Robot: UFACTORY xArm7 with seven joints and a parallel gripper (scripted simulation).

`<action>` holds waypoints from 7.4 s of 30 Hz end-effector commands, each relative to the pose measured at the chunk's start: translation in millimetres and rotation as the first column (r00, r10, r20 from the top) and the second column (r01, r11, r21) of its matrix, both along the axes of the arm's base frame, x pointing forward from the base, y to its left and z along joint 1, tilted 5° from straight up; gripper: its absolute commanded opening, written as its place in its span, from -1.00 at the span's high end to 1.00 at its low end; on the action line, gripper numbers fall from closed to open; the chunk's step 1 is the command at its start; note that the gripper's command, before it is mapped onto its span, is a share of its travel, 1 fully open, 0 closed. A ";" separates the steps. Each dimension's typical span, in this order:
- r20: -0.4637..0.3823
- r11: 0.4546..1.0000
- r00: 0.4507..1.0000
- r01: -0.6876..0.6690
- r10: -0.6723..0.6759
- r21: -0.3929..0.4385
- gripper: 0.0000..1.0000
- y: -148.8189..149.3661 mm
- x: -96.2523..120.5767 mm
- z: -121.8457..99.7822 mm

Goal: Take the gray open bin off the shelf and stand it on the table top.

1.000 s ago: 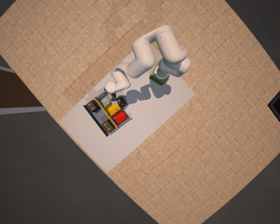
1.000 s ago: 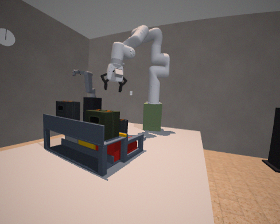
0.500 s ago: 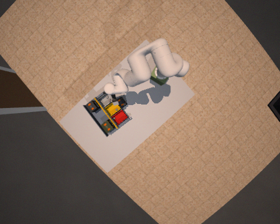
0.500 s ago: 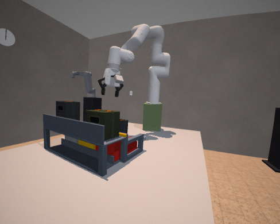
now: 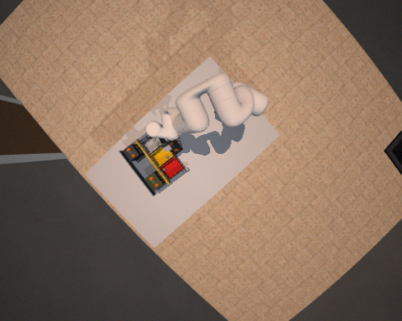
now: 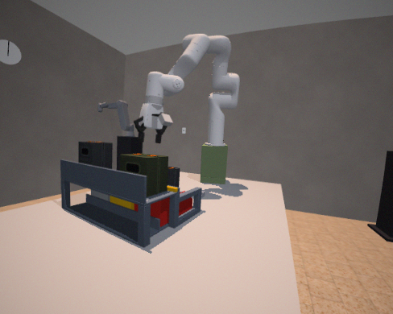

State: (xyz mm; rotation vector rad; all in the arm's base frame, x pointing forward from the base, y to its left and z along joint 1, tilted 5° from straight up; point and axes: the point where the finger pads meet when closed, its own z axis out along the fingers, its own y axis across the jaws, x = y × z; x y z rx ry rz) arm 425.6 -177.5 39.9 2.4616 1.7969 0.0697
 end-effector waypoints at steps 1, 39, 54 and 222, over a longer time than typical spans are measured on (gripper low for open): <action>-0.003 0.995 0.995 -0.100 0.100 0.027 -1.00 -5.3 17.1 -21.4; -0.004 0.984 0.985 -0.171 0.172 0.052 -1.00 -26.8 82.2 -108.3; -0.004 0.984 0.985 -0.171 0.172 0.051 -1.00 -25.0 76.9 -101.2; -0.030 0.770 0.778 0.626 -0.627 0.124 -1.00 -22.9 70.1 -92.8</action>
